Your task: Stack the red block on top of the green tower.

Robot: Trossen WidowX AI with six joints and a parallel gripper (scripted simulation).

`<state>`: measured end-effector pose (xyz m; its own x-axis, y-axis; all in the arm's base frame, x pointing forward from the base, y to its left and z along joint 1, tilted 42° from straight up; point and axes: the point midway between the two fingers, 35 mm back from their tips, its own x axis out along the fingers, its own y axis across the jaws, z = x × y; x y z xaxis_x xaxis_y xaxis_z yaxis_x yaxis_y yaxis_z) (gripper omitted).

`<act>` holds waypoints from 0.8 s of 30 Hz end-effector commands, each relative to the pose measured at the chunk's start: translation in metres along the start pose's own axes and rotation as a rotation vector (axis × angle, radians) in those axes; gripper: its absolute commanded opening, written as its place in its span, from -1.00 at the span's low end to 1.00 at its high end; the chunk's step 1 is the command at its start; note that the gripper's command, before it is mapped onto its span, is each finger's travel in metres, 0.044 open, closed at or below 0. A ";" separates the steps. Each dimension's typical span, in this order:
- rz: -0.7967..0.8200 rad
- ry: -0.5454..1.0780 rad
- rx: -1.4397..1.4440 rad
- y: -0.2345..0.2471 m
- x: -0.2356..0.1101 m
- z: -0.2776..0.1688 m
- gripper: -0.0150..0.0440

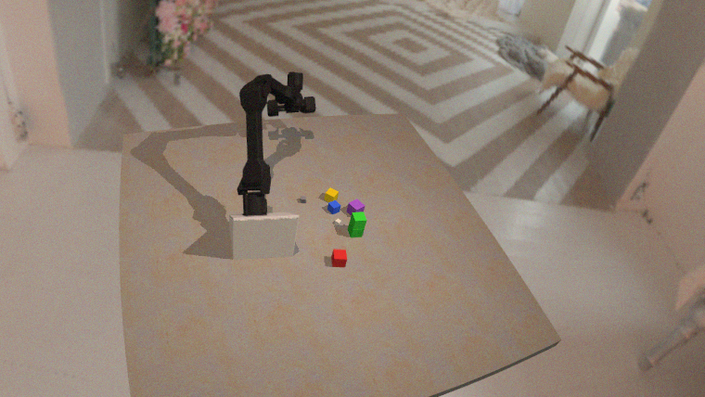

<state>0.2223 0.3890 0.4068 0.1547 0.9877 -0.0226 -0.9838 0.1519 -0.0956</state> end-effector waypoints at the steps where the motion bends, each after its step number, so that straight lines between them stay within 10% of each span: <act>1: -0.079 0.094 0.023 -0.039 -0.006 -0.035 1.00; 24: -0.459 0.598 0.336 -0.208 -0.161 -0.242 1.00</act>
<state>0.4152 0.2173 0.2121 0.4749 0.6968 -0.5374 -0.8066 0.5889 0.0507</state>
